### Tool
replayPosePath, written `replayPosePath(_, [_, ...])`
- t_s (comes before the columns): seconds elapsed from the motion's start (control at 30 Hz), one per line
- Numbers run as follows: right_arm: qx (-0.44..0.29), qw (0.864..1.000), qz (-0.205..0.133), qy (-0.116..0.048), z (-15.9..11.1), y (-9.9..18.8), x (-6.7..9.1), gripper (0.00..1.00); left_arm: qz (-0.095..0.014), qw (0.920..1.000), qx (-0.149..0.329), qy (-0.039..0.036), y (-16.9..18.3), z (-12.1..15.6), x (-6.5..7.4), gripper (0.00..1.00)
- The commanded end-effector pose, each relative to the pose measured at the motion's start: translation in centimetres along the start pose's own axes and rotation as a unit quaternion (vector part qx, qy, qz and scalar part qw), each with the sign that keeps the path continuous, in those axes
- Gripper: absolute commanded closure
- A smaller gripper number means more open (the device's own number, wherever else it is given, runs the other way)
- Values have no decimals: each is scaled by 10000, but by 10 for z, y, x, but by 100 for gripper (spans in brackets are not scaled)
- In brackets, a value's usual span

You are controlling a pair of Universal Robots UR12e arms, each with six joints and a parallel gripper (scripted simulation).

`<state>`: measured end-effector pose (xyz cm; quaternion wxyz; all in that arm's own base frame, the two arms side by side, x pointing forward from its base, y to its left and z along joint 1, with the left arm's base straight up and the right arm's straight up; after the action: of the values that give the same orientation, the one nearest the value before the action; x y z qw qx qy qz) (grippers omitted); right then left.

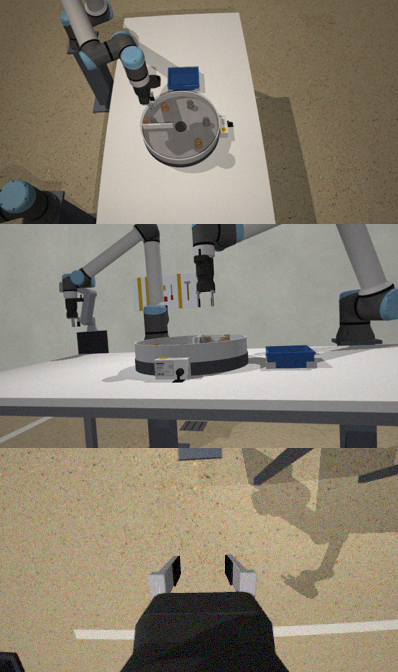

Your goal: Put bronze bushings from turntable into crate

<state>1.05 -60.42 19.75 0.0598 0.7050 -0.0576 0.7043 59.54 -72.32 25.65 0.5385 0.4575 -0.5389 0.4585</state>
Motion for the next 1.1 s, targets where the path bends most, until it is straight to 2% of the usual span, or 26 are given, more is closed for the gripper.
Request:
replayPosePath(0.0, [70, 10000, 15, 5, 3, -1, 0, 0, -5, 10000, -4, 2, 1, -1, 1, 0])
replayPosePath(0.13, [70, 10000, 16, 4, 3, -1, 0, 0, -5, 10000, -4, 2, 1, -1, 1, 0])
replayPosePath(0.17, [70, 10000, 16, 4, 3, -1, 0, 0, -5, 10000, -4, 2, 1, -1, 1, 65])
replayPosePath(1.07, [70, 10000, 16, 4, 3, -1, 0, 0, -5, 10000, -4, 2, 1, -1, 1, 65])
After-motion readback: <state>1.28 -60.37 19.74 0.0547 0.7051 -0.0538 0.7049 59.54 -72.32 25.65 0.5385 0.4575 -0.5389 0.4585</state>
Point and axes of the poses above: on each arm, the point where the finger pads meet when closed, its own x axis back along the fingers, its own z axis across the jaws, y = z × x, the point moved 2 cm from there along x, back along the fingers, and after that the axes turned 10 degrees about -x, right-handed, at the moved point
